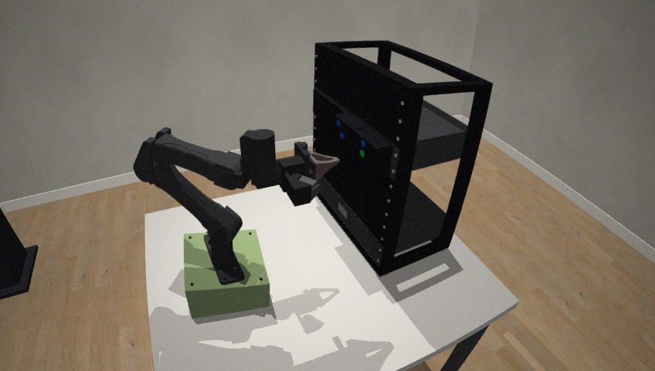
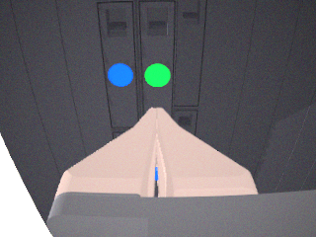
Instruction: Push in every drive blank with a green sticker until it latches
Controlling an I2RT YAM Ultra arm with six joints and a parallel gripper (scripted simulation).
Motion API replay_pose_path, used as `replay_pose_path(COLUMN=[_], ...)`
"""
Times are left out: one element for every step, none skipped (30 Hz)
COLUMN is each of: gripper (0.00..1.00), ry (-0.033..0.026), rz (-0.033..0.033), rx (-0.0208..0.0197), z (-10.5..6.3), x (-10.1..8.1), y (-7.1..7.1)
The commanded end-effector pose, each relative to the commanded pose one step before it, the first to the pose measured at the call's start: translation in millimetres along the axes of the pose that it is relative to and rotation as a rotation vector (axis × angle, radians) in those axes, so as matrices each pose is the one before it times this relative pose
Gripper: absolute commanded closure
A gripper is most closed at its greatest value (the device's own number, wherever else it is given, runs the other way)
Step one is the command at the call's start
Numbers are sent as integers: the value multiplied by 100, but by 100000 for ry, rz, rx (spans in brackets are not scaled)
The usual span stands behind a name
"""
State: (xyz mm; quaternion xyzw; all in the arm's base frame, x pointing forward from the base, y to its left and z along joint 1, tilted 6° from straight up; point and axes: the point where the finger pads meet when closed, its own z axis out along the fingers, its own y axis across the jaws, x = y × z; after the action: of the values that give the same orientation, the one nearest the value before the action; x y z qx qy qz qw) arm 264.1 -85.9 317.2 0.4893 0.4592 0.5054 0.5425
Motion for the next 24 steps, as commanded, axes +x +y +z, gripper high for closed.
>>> replay_pose_path(gripper=[100, 100, 100, 100, 100, 100, 100, 100, 100, 100, 100, 100, 100, 100, 100, 100, 100, 100, 100, 100, 100, 100, 100, 100], ry=[1805, 653, 1154, -1071, -3, -4, -4, -4, -4, -4, -4, -3, 0, 0, -3, -2, -1, -1, -1, 0, 0, 0, -243, -186], rz=[-2628, -192, 2064, -1581, 24, 29, 31, 32, 31, 29, 27, 23, 0, 0, 19, 15, 11, 8, 4, 2, 0, 0, -359, -342], rx=[-2712, -145, 2802, -2143, -15, -19, -19, -19, -17, -15, -13, -11, 0, 0, -9, -7, -5, -3, -2, -1, 0, 0, -707, -681], z=[-595, 145, 760, 270, 376, 480, 544, 587, 609, 608, 584, 538, 0, 0, 472, 391, 301, 207, 120, 49, 8, 0, -144, -135], x=[574, 171, -84, -177, 2, 0, 1, 0, 1, 2, 3, 3, 0, 0, 2, 2, 2, 1, 1, 1, 0, 0, -23, -6], y=[1569, 69, -923, 564, -9, -10, -13, -14, -15, -16, -17, -16, 0, 0, -14, -11, -10, -6, -4, -2, 0, 0, 262, 252])
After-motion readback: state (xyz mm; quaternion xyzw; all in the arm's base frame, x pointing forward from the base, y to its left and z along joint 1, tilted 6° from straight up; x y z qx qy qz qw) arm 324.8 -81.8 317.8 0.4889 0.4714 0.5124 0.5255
